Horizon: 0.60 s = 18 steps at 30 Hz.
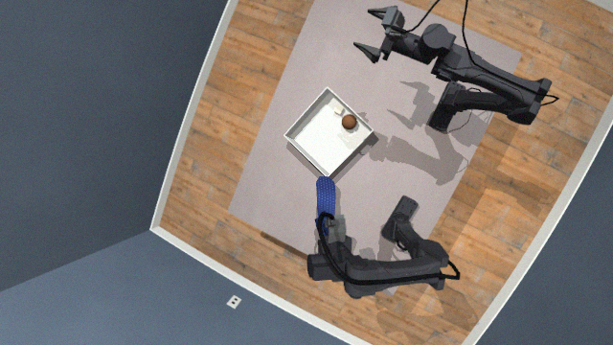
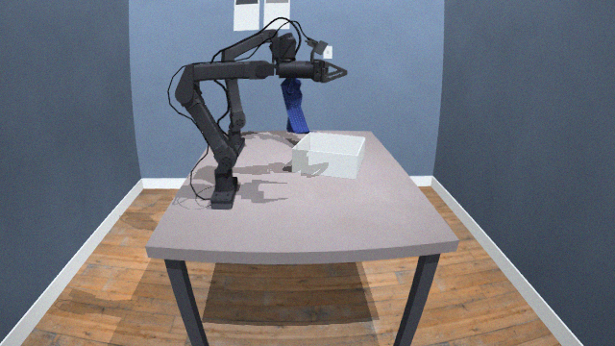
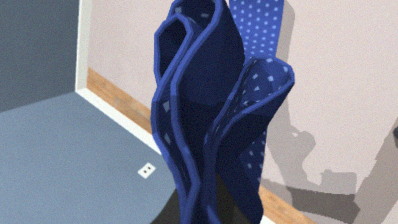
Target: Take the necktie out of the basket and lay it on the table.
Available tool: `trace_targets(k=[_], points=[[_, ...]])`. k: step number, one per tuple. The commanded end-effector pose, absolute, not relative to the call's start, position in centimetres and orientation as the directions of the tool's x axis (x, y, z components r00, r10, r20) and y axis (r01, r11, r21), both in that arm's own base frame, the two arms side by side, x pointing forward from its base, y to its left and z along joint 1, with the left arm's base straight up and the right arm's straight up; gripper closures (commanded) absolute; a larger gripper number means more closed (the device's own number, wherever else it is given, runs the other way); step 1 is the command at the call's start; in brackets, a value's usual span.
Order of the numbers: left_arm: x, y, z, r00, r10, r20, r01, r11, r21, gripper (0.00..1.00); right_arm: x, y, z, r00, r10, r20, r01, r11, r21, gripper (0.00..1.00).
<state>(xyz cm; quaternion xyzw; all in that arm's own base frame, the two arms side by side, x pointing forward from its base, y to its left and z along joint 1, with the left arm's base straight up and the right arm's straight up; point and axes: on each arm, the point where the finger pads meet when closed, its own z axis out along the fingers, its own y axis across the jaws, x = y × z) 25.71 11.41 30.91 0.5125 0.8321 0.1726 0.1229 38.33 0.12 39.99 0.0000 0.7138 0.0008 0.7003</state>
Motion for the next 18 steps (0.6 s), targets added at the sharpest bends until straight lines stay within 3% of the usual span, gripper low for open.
trace_targets(k=[1, 18], points=[[24.2, 12.1, 31.3, -0.402, 0.915, -0.005, 0.911, 0.401, 0.1, 0.96, 38.3, 0.1, 40.0, -0.019, 0.001, -1.0, -0.001, 1.0, 0.001, 0.0], [22.0, 14.4, 31.3, -0.396, 0.918, 0.014, 0.914, 0.392, 0.106, 0.96, 38.3, 0.1, 40.0, -0.019, 0.001, -1.0, -0.001, 1.0, 0.001, 0.0]])
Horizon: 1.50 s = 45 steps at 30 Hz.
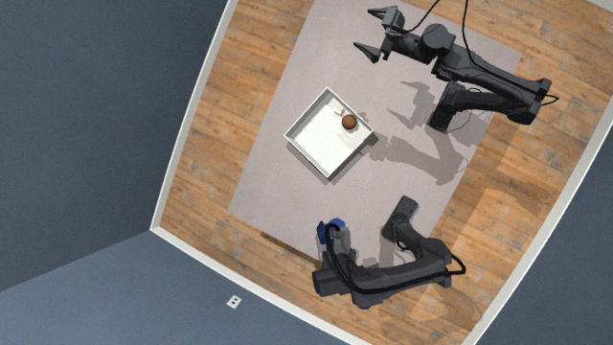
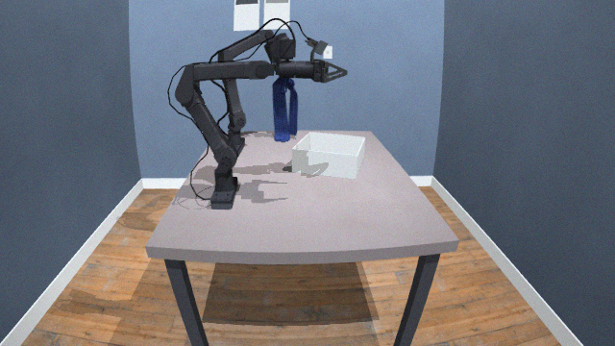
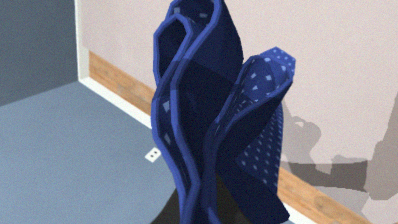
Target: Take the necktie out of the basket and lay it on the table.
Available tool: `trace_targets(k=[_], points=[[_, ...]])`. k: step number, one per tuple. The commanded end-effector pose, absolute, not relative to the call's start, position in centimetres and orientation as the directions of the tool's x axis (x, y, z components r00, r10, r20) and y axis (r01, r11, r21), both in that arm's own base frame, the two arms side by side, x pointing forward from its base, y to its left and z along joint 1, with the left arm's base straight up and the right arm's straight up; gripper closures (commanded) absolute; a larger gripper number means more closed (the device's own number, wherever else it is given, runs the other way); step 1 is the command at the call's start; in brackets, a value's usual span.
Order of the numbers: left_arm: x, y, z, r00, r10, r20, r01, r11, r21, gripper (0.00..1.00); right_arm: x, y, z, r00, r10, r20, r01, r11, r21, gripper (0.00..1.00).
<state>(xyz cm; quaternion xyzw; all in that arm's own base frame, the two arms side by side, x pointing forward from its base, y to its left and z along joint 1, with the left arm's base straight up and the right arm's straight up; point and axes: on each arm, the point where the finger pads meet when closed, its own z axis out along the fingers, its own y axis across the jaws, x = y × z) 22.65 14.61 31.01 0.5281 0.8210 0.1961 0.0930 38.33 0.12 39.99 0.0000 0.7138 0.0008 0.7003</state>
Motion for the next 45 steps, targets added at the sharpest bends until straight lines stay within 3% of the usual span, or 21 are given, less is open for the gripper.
trace_targets(k=[1, 13, 45], points=[[22.0, 14.4, 31.2, -0.395, 0.918, 0.014, 0.914, 0.392, 0.106, 0.96, 38.3, 0.1, 40.0, -0.019, 0.001, -1.0, -0.001, 1.0, 0.001, 0.0], [22.0, 14.4, 27.9, -0.39, 0.921, 0.008, 0.92, 0.389, 0.054, 0.96, 38.3, 0.1, 40.0, -0.019, 0.001, -1.0, -0.001, 1.0, 0.001, 0.0], [22.0, 14.4, 8.8, -0.389, 0.921, 0.0, 0.921, 0.389, 0.0, 0.96, 38.3, 0.1, 40.0, -0.019, 0.001, -1.0, -0.001, 1.0, 0.001, 0.0]])
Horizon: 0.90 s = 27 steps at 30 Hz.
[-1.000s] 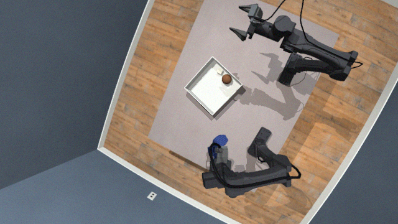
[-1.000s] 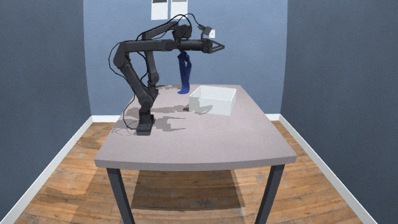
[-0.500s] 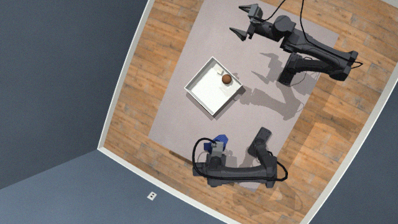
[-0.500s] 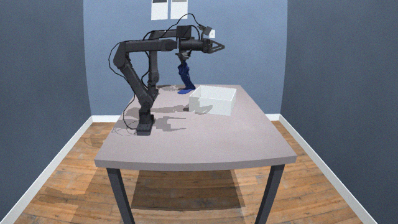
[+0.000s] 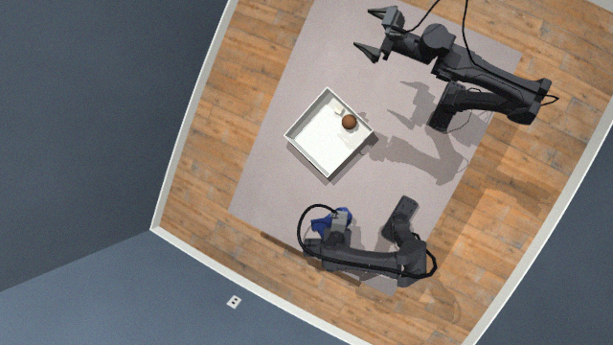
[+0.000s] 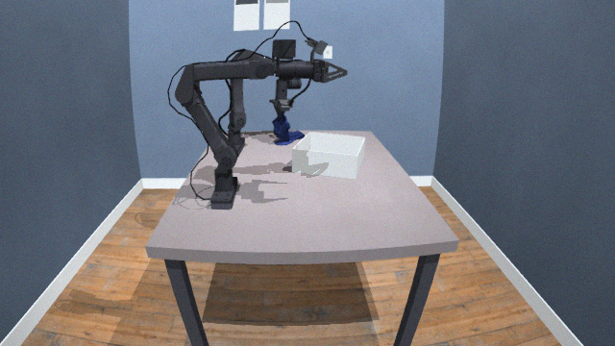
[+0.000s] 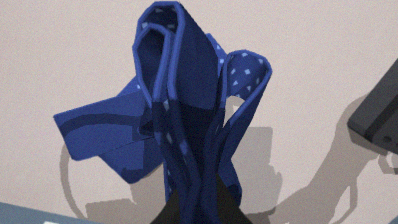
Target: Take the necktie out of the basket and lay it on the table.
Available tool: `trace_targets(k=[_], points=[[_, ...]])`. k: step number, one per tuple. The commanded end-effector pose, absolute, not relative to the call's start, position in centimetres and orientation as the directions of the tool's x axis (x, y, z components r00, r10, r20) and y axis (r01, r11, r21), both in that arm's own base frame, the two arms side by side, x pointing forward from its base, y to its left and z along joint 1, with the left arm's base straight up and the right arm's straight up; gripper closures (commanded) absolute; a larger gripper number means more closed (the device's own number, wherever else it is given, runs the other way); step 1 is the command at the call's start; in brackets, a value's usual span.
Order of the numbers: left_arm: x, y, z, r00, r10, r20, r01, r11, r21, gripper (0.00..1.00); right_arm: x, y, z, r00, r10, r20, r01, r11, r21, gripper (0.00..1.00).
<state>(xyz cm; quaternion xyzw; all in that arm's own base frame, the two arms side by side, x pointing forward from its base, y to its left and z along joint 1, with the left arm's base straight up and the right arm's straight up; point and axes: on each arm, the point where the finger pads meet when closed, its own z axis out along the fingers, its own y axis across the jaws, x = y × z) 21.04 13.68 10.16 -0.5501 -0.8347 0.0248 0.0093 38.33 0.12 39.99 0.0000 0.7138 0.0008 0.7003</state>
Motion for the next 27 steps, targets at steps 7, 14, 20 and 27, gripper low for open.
trace_targets(k=[7, 14, 20, 27], points=[[22.0, 14.4, 5.4, -0.389, 0.921, 0.0, 0.921, 0.389, 0.0, 0.96, 38.3, 0.1, 40.0, -0.019, 0.001, -1.0, -0.001, 1.0, 0.001, 0.0], [22.0, 14.4, 4.0, -0.389, 0.921, 0.0, 0.921, 0.389, 0.0, 0.96, 38.3, 0.1, 40.0, -0.019, 0.001, -1.0, -0.001, 1.0, 0.001, 0.0], [22.0, 14.4, 3.8, -0.389, 0.921, 0.0, 0.921, 0.389, 0.0, 0.8, 38.3, 0.1, 40.0, -0.019, 0.001, -1.0, -0.001, 1.0, 0.001, 0.0], [22.0, 14.4, 3.8, -0.389, 0.921, 0.0, 0.921, 0.389, 0.0, 0.43, 38.3, 0.1, 40.0, -0.019, 0.001, -1.0, -0.001, 1.0, 0.001, 0.0]])
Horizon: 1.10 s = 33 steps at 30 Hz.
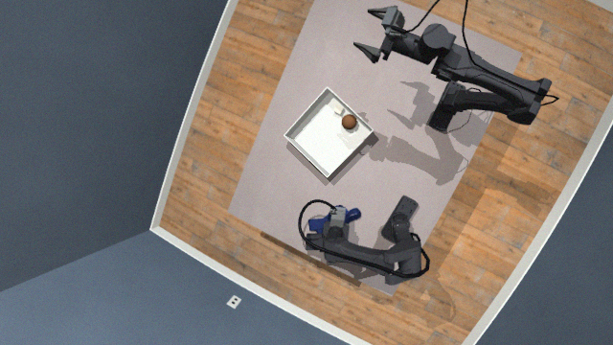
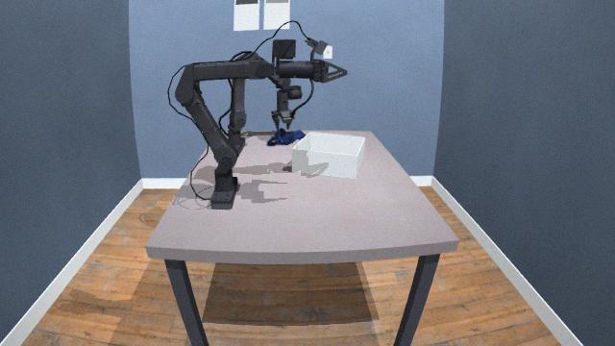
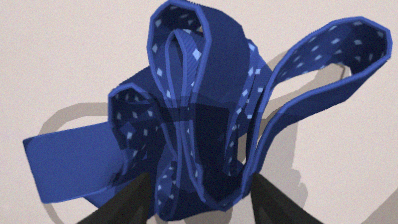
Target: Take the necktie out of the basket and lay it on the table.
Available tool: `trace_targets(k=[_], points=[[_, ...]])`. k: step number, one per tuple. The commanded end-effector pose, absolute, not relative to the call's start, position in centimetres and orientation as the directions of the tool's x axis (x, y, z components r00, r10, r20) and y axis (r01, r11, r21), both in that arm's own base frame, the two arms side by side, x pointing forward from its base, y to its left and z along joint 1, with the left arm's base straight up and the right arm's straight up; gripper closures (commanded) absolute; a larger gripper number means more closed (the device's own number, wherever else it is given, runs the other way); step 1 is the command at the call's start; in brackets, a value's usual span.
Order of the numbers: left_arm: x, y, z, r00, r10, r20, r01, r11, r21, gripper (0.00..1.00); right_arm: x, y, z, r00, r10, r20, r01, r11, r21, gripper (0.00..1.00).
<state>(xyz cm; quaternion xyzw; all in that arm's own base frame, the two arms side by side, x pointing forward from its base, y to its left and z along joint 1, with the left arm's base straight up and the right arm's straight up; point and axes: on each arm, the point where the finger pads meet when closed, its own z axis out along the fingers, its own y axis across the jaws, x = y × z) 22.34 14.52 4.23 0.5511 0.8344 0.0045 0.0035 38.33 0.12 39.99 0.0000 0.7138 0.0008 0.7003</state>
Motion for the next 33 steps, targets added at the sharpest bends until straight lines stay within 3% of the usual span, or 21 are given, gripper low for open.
trace_targets(k=[1, 2, 4, 10, 33], points=[[22.0, 14.4, 3.8, -0.389, 0.921, 0.0, 0.921, 0.389, 0.0, 0.37, 38.3, 0.1, 40.0, -0.019, 0.001, -1.0, -0.001, 1.0, 0.001, 0.0], [22.0, 14.4, 3.8, -0.389, 0.921, 0.0, 0.921, 0.389, 0.0, 0.32, 38.3, 0.1, 40.0, -0.019, 0.001, -1.0, -0.001, 1.0, 0.001, 0.0], [22.0, 14.4, 3.8, -0.389, 0.921, 0.0, 0.921, 0.389, 0.0, 0.32, 38.3, 0.1, 40.0, -0.019, 0.001, -1.0, -0.001, 1.0, 0.001, 0.0], [22.0, 14.4, 3.8, -0.389, 0.921, 0.0, 0.921, 0.389, 0.0, 0.0, 38.3, 0.1, 40.0, -0.019, 0.001, -1.0, -0.001, 1.0, 0.001, 0.0], [22.0, 14.4, 11.6, -0.389, 0.921, 0.0, 0.921, 0.389, 0.0, 0.0, 38.3, 0.1, 40.0, -0.019, 0.001, -1.0, -0.001, 1.0, 0.001, 0.0]])
